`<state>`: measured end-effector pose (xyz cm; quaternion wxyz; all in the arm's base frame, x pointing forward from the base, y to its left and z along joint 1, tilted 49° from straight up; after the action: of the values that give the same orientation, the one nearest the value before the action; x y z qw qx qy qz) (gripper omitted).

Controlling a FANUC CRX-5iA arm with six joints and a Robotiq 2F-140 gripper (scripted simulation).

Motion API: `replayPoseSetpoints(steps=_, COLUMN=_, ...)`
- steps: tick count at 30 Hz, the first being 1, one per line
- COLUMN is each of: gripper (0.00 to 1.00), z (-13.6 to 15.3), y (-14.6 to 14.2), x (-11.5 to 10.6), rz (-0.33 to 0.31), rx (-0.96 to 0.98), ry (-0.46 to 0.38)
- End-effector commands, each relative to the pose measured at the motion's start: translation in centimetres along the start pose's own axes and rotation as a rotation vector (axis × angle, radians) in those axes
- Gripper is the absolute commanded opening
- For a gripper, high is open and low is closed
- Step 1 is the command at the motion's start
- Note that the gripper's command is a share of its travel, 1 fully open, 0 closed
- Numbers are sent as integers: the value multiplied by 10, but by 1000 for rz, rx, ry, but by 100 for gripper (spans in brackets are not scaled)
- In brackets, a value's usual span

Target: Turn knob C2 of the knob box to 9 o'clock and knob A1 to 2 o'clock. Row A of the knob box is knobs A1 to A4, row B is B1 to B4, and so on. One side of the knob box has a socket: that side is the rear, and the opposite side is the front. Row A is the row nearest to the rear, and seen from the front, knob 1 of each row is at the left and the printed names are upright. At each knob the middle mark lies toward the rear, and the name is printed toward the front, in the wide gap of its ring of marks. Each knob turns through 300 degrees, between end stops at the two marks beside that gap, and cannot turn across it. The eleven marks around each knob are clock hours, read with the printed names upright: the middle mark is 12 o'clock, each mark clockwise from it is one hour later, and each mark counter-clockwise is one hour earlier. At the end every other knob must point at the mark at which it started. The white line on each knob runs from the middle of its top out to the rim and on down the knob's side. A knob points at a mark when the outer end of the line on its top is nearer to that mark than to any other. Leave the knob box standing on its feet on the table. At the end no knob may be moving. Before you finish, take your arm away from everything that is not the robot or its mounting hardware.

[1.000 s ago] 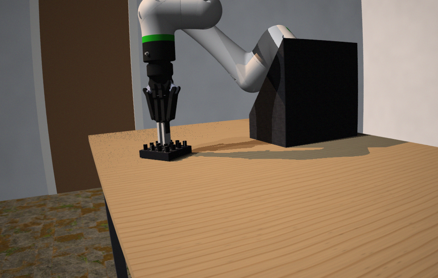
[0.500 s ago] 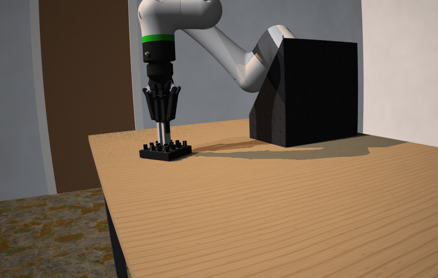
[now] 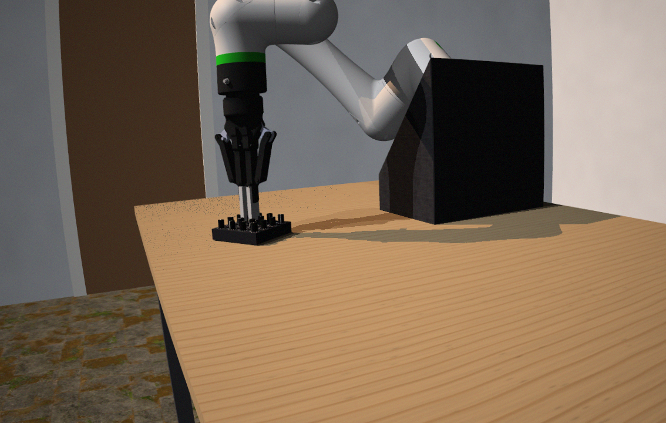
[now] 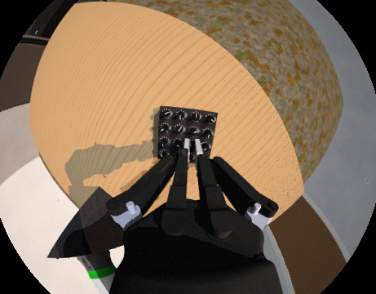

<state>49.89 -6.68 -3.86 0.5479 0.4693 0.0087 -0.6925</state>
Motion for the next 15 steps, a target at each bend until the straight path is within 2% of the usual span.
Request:
replayPoseSetpoints(steps=1, gripper=5, z=0, y=0, x=0, rz=0, rx=-43, ry=0)
replayPoseSetpoints(steps=15, gripper=5, z=0, y=0, x=0, rz=0, rx=-274, ry=0)
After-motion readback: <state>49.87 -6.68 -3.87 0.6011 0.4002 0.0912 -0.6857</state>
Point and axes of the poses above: the point where the finger pads meet when closed, its own x axis out along the fingers, its own y axis across the jaws, z = x × y, the point moved 5 cm from there along -x, back along the fingers, and after that the axes turned 9 degrees about -x, right-handed, at the moved point
